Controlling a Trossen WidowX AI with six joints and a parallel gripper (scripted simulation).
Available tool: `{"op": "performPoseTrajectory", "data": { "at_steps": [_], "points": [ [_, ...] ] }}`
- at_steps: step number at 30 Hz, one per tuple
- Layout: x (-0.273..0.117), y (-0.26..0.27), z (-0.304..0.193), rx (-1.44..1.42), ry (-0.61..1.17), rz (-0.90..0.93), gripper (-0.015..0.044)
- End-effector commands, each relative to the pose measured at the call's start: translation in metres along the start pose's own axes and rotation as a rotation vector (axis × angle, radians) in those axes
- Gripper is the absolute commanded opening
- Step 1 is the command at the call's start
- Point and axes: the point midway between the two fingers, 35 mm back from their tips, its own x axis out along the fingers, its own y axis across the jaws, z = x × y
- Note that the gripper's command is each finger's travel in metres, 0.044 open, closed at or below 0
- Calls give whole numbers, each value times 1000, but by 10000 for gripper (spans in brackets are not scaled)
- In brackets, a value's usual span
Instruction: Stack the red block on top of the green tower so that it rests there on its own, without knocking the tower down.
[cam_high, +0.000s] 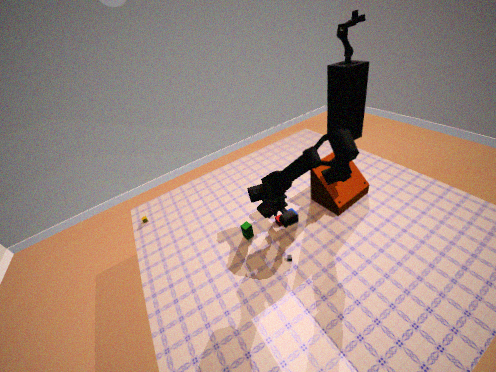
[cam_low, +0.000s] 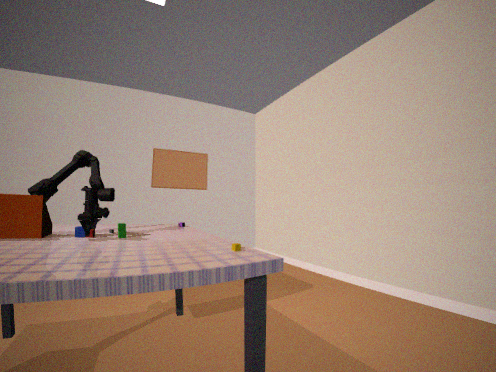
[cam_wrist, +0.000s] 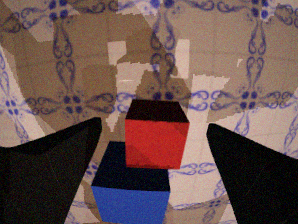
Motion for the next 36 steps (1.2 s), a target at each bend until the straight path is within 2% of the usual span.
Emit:
{"op": "performPoseTrajectory", "data": {
  "at_steps": [1,7,15,18,36],
  "points": [
    [0,1,0,3,-2,5,282],
    [0,1,0,3,-2,5,125],
    [0,1,0,3,-2,5,72],
    [-6,0,0,3,-2,4,0],
    [-90,-1,1,3,-2,1,0]
  ]
}}
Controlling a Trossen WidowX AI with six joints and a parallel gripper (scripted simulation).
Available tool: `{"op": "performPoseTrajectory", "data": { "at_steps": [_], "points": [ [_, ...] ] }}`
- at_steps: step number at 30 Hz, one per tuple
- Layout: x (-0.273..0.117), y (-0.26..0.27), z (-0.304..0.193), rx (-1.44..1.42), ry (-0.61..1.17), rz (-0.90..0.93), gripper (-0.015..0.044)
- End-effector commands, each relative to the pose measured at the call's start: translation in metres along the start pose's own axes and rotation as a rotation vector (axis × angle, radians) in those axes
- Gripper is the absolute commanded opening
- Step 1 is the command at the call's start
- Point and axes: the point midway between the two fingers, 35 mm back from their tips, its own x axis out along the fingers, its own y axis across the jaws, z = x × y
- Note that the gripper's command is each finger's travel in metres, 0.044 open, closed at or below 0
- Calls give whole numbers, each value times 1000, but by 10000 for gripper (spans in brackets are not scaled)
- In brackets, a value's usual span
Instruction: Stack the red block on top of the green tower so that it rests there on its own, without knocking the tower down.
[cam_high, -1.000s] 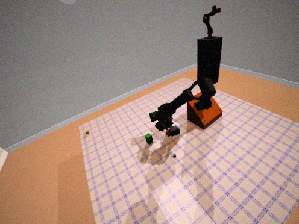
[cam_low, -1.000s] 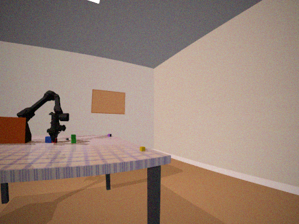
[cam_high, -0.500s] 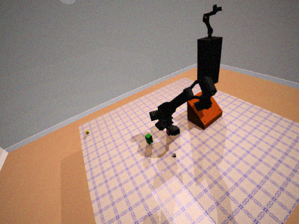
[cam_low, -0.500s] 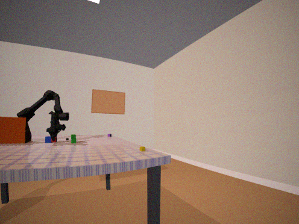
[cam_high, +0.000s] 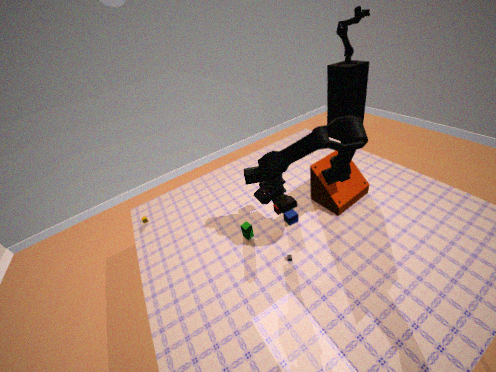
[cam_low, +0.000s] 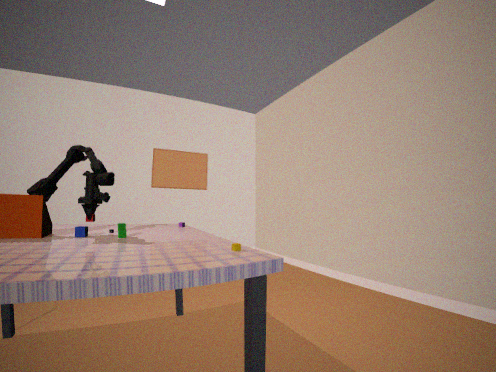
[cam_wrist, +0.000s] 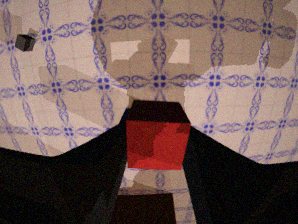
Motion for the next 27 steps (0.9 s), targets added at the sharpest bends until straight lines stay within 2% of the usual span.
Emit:
{"op": "performPoseTrajectory", "data": {
  "at_steps": [1,7,16,27],
  "points": [
    [-23,-1,1,-5,-3,-6,0],
    [-45,-1,1,-4,-3,-7,0],
    [-46,0,1,-4,-3,-7,0],
    [-52,-5,40,-6,-5,-8,0]
  ]
}}
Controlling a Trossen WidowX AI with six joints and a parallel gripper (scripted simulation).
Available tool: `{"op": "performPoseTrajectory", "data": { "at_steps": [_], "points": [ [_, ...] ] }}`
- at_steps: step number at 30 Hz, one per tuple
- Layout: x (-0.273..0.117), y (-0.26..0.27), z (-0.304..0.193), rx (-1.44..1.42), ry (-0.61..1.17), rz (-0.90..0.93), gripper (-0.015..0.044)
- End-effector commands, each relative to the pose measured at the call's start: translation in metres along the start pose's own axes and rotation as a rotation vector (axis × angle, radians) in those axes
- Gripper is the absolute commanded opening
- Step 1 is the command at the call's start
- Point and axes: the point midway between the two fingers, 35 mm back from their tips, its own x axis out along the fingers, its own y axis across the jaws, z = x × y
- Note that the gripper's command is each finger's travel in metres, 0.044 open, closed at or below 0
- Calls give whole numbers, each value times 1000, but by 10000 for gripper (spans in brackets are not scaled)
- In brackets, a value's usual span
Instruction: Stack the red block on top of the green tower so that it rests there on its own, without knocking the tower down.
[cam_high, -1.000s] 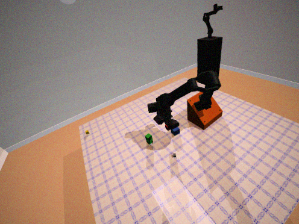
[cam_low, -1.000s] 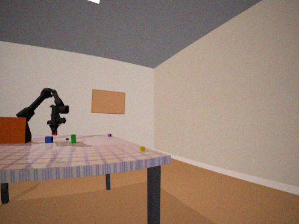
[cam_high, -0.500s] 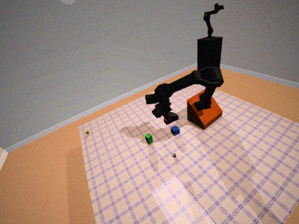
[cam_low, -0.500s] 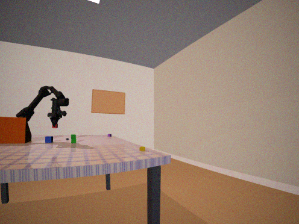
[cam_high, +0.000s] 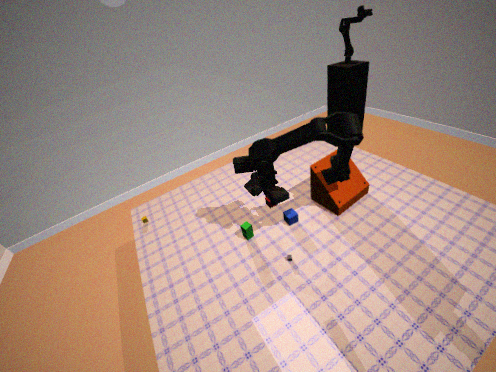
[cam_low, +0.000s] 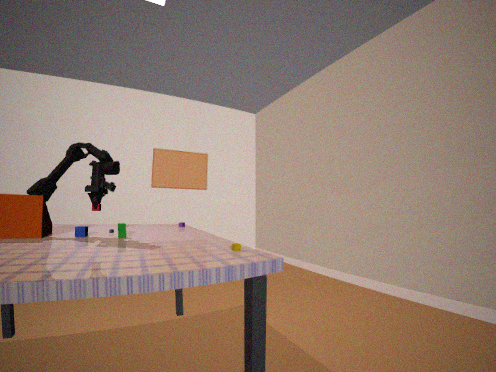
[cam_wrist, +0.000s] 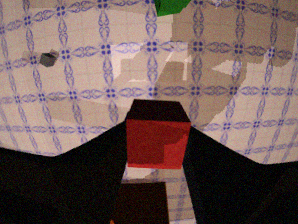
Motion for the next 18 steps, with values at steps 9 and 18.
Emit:
{"op": "performPoseTrajectory", "data": {
  "at_steps": [9,18],
  "points": [
    [-4,-5,45,-2,-1,-2,0],
    [-3,-8,76,-3,-2,-2,0]
  ]
}}
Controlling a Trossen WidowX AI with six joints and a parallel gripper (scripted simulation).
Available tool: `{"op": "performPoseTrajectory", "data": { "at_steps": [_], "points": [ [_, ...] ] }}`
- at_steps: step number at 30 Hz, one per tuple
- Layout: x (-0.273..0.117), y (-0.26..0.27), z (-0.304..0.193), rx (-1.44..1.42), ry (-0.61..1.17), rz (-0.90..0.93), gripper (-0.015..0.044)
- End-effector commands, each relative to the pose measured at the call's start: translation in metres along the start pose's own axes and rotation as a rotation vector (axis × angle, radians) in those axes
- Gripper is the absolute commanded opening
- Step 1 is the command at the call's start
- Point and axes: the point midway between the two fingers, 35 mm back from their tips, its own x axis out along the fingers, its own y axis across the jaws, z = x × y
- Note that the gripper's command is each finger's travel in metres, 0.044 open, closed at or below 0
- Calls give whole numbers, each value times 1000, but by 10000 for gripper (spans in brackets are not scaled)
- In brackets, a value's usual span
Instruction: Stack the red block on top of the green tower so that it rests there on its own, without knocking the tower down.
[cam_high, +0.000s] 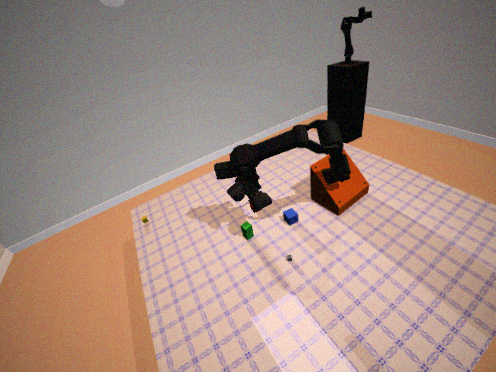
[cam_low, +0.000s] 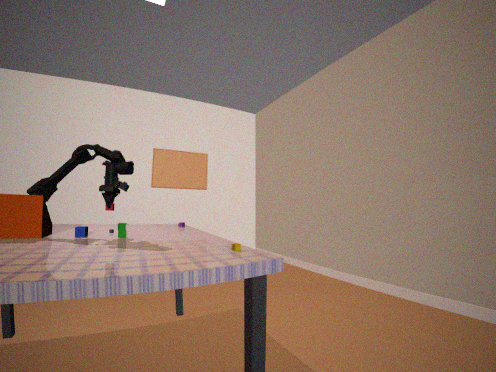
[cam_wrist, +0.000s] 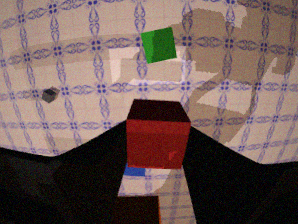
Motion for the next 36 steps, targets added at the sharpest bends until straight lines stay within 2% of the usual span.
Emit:
{"op": "performPoseTrajectory", "data": {
  "at_steps": [1,19,36],
  "points": [
    [1,0,17,0,-1,4,0],
    [7,-1,59,-2,-3,5,0],
    [56,0,58,-3,-3,7,0]
  ]
}}
